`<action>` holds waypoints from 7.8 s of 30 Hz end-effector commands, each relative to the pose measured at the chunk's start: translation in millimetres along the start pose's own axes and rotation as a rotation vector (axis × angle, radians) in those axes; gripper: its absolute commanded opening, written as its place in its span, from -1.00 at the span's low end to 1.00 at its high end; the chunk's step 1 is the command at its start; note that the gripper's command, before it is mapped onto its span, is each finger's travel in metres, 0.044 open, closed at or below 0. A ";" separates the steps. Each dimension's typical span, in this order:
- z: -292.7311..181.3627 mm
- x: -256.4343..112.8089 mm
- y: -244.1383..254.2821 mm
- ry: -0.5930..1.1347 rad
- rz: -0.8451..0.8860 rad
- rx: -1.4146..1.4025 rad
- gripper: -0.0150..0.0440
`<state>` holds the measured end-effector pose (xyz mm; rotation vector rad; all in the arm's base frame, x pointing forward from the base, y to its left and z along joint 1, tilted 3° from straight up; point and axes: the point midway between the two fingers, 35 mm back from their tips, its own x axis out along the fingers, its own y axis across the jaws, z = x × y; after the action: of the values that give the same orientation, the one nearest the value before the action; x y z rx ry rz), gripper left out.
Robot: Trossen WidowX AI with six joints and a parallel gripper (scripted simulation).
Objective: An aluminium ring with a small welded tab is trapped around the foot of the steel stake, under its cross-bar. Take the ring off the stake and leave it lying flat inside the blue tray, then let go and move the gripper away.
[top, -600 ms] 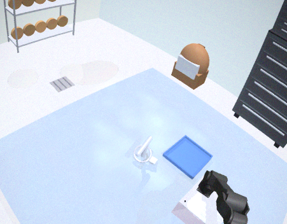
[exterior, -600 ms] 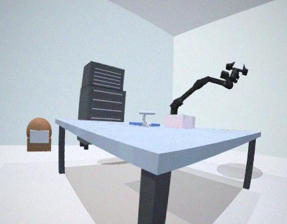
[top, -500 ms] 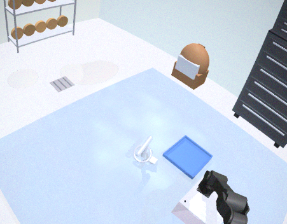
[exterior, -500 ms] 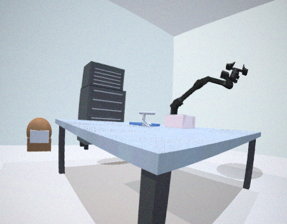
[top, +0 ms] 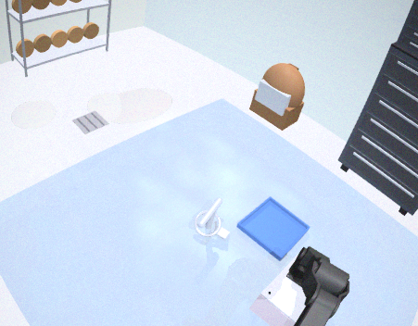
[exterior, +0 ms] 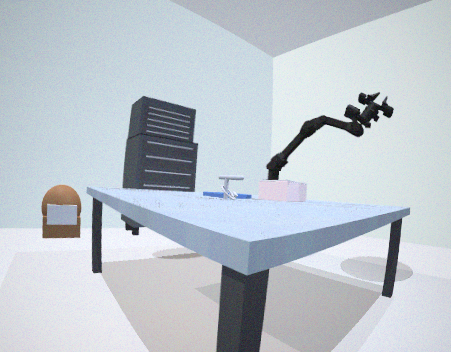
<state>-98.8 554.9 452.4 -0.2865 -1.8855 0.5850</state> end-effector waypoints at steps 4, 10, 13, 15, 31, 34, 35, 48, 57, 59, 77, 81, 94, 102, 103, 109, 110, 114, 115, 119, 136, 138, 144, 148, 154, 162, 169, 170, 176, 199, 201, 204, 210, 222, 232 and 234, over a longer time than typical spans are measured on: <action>-51.8 -21.8 10.1 0.075 0.108 0.018 0.19; -96.5 -47.5 18.3 0.151 0.202 0.033 0.19; -118.4 -61.9 20.8 0.192 0.246 0.041 0.19; -131.0 -70.7 21.8 0.217 0.271 0.046 0.19; -230.0 -159.0 15.4 0.466 0.459 0.092 0.19; -250.7 -183.0 9.9 0.533 0.495 0.104 0.19; -256.3 -190.0 8.1 0.552 0.505 0.108 0.19; -314.5 -280.3 -22.7 0.807 0.602 0.152 0.19; -341.4 -344.1 -51.7 0.992 0.639 0.185 0.19; -346.3 -359.5 -59.6 1.038 0.644 0.194 0.19; -361.4 -486.9 -134.3 1.436 0.624 0.273 0.19; -359.1 -511.1 -150.6 1.516 0.608 0.285 0.19; -343.1 -585.3 -208.7 1.761 0.543 0.285 0.19; -325.5 -624.2 -241.1 1.900 0.490 0.285 0.19; -322.9 -628.9 -245.0 1.918 0.482 0.285 0.19; -297.0 -663.5 -268.4 2.054 0.405 0.315 0.19; -292.2 -669.0 -272.3 2.077 0.390 0.320 0.19; -272.6 -689.9 -289.5 2.168 0.324 0.332 0.19; -267.2 -695.0 -294.4 2.194 0.307 0.333 0.19; -244.6 -714.0 -313.1 2.293 0.235 0.335 0.19; -135.7 -770.3 -368.7 2.660 -0.135 0.341 0.19; -123.0 -774.3 -372.5 2.694 -0.181 0.341 0.19; -91.2 -782.6 -379.0 2.777 -0.296 0.343 0.19; -83.5 -786.1 -376.7 2.827 -0.250 0.325 0.19; -68.4 -791.7 -359.6 2.883 -0.216 0.365 0.19; -26.0 -793.7 -283.5 2.899 -0.335 0.692 0.19; -25.1 -794.3 -281.7 2.899 -0.338 0.700 0.19; -25.3 -794.9 -281.4 2.899 -0.338 0.700 0.19; -27.7 -802.4 -278.2 2.899 -0.338 0.700 0.19; -32.9 -833.0 -262.2 2.898 -0.338 0.700 0.19; -32.9 -833.2 -262.1 2.898 -0.338 0.700 0.19; -34.5 -830.2 -263.8 2.889 -0.334 0.700 0.14; -34.5 -830.2 -263.8 2.889 -0.334 0.700 0.01; -34.5 -830.2 -263.8 2.889 -0.334 0.700 -0.27; -34.8 -829.5 -264.3 2.890 -0.334 0.700 -0.49; -35.8 -827.6 -265.6 2.891 -0.335 0.700 -0.49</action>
<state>269.7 -41.0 -65.9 -0.0648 1.0682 0.0576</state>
